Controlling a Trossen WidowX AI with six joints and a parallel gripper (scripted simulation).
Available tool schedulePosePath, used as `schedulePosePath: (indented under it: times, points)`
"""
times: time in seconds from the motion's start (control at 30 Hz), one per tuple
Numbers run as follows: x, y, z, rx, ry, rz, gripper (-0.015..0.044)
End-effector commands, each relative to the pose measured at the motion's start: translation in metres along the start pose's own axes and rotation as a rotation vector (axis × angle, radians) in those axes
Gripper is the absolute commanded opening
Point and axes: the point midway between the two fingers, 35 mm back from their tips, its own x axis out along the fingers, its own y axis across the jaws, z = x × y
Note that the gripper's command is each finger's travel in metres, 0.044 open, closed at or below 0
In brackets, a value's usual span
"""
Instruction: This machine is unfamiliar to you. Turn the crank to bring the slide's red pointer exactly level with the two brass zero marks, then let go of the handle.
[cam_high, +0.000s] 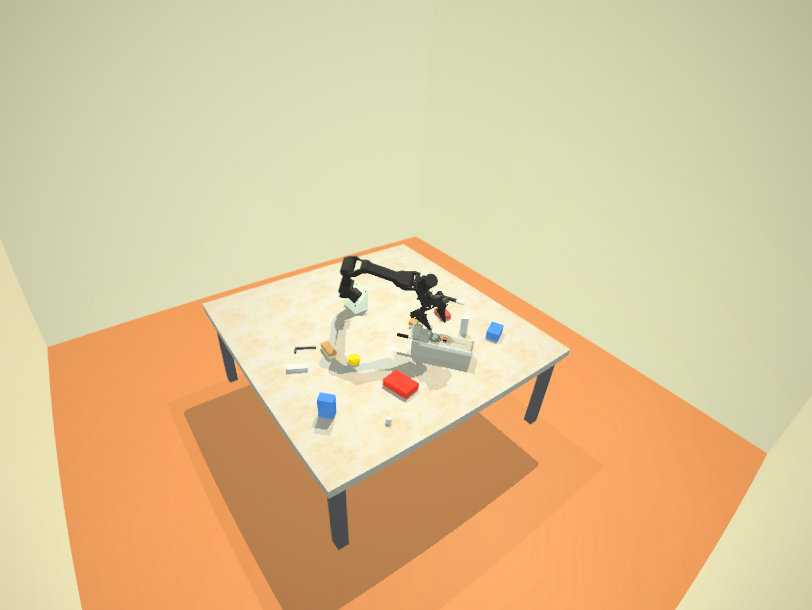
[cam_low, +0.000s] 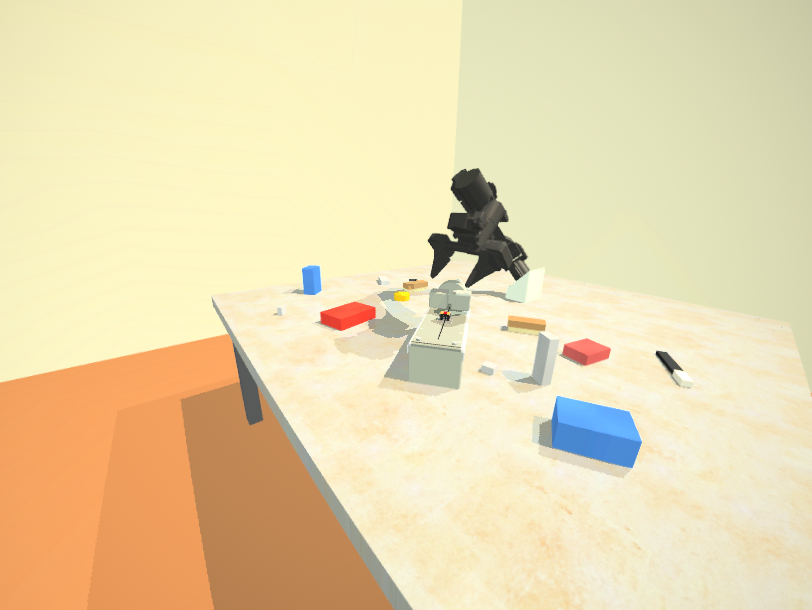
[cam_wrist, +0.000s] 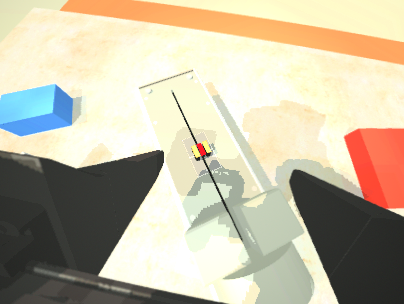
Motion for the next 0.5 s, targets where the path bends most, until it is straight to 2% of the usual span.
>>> schedulePosePath:
  times: [0.0,0.47]
  points:
    - [0.0001,0.0007,0.0000,-0.003,-0.002,0.005,0.0387]
    - [0.0001,0.0007,0.0000,-0.003,-0.002,0.005,0.0020]
